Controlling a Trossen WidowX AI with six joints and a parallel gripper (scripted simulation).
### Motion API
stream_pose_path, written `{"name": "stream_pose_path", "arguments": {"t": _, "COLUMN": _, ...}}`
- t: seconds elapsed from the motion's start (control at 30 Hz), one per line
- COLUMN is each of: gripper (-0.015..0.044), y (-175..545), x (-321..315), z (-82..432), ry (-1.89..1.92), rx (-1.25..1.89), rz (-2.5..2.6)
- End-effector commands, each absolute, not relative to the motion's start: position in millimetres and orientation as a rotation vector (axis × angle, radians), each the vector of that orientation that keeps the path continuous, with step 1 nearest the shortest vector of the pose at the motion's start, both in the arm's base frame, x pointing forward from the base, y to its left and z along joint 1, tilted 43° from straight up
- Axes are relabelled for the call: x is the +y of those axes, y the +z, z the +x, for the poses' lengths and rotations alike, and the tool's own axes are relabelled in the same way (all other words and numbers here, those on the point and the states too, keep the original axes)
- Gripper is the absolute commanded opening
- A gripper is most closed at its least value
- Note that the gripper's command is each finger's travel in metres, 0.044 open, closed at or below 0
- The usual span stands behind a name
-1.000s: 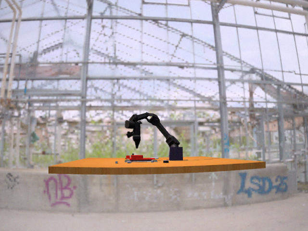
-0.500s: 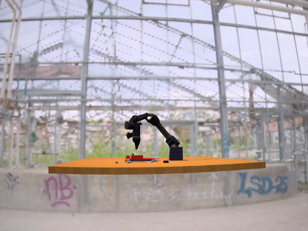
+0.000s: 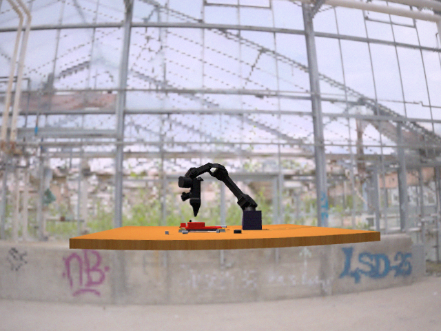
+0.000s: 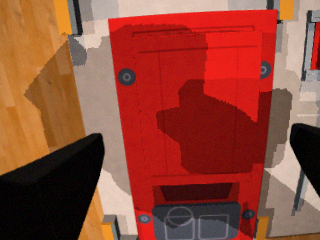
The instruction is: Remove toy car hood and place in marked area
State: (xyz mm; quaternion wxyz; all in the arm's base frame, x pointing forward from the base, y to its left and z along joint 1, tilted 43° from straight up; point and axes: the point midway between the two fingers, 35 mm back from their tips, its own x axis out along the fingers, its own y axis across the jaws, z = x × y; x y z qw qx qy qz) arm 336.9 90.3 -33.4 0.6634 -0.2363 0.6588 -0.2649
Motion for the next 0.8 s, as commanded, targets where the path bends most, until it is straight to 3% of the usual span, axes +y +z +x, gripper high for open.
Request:
{"name": "stream_pose_path", "arguments": {"t": 0.0, "gripper": 0.044, "y": -36.7, "x": 84.8, "z": 335.2, "ry": -0.604, "rx": 1.495, "rz": -0.54}}
{"name": "stream_pose_path", "arguments": {"t": 0.77, "gripper": 0.044, "y": -50.3, "x": 70.4, "z": 333.7, "ry": -0.605, "rx": 1.495, "rz": -0.541}}
